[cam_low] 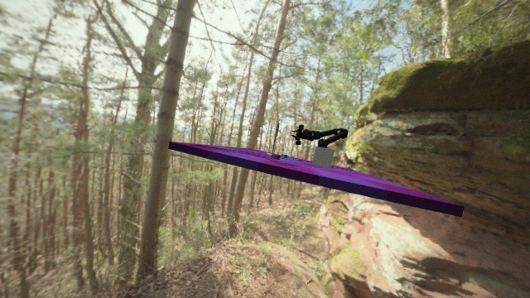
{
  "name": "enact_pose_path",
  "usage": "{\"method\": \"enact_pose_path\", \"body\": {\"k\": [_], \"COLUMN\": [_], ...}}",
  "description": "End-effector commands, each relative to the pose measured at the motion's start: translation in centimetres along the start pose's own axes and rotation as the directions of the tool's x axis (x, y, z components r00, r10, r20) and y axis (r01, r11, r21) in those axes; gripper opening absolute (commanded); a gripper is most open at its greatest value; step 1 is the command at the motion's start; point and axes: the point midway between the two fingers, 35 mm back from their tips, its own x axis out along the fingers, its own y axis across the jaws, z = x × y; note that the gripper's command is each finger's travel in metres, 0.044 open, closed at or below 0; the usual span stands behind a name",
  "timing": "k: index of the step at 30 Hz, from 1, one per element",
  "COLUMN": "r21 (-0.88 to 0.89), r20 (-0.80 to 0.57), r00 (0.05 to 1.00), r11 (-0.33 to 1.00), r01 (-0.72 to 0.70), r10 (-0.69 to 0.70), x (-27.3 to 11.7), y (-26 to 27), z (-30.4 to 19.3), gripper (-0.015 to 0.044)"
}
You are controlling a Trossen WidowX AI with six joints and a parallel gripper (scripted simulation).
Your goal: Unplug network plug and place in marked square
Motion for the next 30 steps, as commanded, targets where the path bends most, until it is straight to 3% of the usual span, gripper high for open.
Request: {"method": "enact_pose_path", "body": {"k": [1, 20, 30], "r21": [0.010, 0.010, 0.010], "r20": [-0.006, -0.004, -0.004], "r00": [1.000, 1.000, 1.000], "r11": [1.000, 1.000, 1.000], "r01": [-0.002, -0.004, -0.004], "r10": [0.002, 0.004, 0.004], "x": [0.5, 5.6, 6.4], "y": [0.0, 0.0, 0.0], "z": [0.1, 1.3, 1.6], "gripper": [0.0156, 0.0156, 0.0156]}}
